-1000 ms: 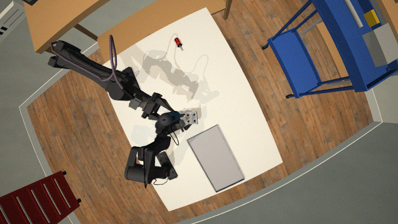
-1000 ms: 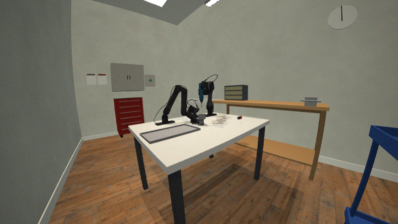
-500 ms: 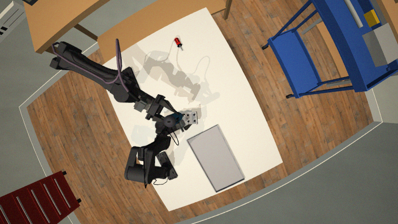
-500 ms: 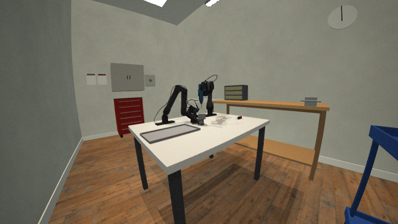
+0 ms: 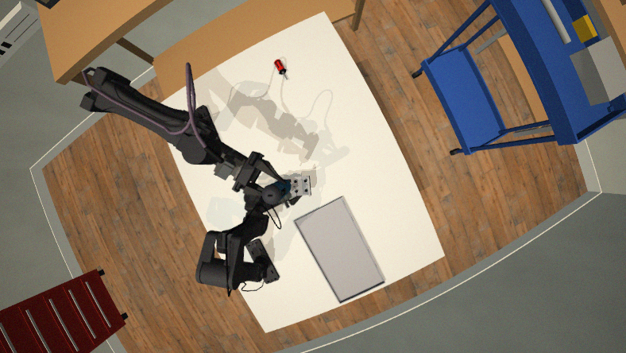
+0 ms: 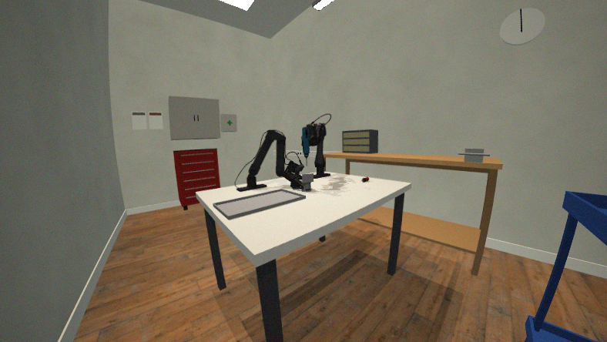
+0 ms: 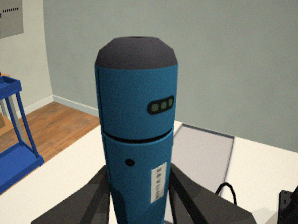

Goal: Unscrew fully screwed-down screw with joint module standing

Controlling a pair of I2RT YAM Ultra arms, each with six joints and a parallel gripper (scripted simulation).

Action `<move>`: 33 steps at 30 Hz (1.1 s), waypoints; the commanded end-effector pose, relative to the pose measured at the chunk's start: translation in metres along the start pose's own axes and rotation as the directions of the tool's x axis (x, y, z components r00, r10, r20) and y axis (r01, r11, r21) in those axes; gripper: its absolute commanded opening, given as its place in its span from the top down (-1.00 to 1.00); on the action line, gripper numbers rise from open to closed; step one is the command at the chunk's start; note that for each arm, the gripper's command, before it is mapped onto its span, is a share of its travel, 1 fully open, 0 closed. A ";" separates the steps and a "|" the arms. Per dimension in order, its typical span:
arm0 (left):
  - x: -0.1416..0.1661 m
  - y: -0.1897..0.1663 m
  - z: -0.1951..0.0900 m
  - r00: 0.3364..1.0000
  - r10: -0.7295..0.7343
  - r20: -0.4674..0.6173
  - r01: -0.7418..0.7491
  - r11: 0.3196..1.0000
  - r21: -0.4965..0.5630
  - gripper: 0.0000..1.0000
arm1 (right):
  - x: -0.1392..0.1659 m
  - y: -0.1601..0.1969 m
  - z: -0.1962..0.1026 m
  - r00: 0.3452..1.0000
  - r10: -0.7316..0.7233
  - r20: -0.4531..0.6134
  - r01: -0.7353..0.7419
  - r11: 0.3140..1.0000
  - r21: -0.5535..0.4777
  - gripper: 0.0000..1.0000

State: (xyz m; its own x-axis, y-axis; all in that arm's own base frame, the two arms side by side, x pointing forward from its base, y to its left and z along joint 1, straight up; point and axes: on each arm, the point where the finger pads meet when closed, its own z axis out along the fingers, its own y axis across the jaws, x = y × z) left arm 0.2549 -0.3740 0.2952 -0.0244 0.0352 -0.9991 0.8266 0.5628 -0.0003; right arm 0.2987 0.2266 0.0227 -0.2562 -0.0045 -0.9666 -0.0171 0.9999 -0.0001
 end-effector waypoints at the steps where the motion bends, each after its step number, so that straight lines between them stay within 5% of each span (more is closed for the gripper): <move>1: -0.064 0.000 0.006 0.983 0.005 0.184 -0.005 1.000 -0.001 0.17 | -0.005 0.002 0.000 1.000 0.019 0.013 -0.019 1.000 -0.003 -0.17; 33: -0.065 0.001 0.033 0.983 0.005 0.185 -0.005 1.000 -0.001 0.17 | -0.005 0.002 0.000 1.000 0.019 0.013 -0.019 1.000 -0.003 -0.17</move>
State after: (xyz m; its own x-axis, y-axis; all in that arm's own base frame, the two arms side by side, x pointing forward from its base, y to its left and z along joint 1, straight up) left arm 0.2709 -0.3977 0.2936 -0.0251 0.0363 -0.9990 0.8266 0.5628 -0.0003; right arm 0.2987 0.2266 0.0227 -0.2562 -0.0045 -0.9666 -0.0171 0.9999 -0.0001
